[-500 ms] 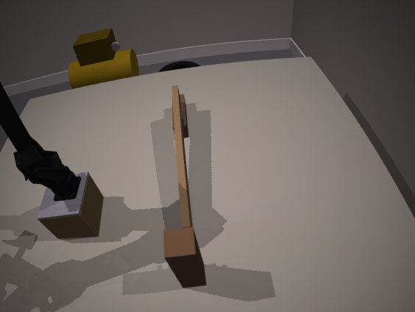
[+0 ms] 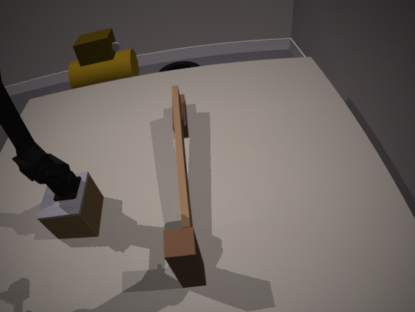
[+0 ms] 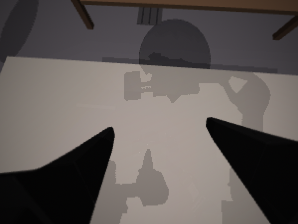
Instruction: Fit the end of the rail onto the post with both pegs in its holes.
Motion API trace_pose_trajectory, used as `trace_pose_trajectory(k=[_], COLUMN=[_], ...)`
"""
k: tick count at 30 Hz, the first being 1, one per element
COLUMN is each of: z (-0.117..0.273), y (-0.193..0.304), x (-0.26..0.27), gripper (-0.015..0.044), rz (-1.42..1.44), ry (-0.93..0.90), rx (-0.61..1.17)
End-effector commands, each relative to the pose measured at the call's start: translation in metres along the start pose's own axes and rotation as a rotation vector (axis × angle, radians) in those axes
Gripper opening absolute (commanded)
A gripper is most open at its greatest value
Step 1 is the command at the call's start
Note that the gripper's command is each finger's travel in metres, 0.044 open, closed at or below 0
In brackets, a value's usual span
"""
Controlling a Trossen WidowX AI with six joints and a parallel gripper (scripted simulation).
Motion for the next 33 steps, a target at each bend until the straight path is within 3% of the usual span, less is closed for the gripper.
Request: trace_pose_trajectory(k=[1, 18, 26, 33], z=[0.019, 0.142, 0.219, 0.287], y=[0.015, 0.142, 0.225, 0.300], x=[0.038, 0.159, 0.170, 0.148], gripper=[0.0440, 0.0440, 0.0440, 0.0440], rz=[0.158, 1.033, 1.462, 1.830], ry=[-0.130, -0.684, -0.966, -1.222], rx=[0.001, -0.034, -0.108, -0.208])
Point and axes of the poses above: the point midway between the two fingers, 35 mm back from their tips, its own z axis back along the fingers, its own x axis across the jaws, y = z × x, the point moved 4 cm from there along z, back along the fingers, and after that the axes turned 1 degree about -z, right-handed, at the moved point
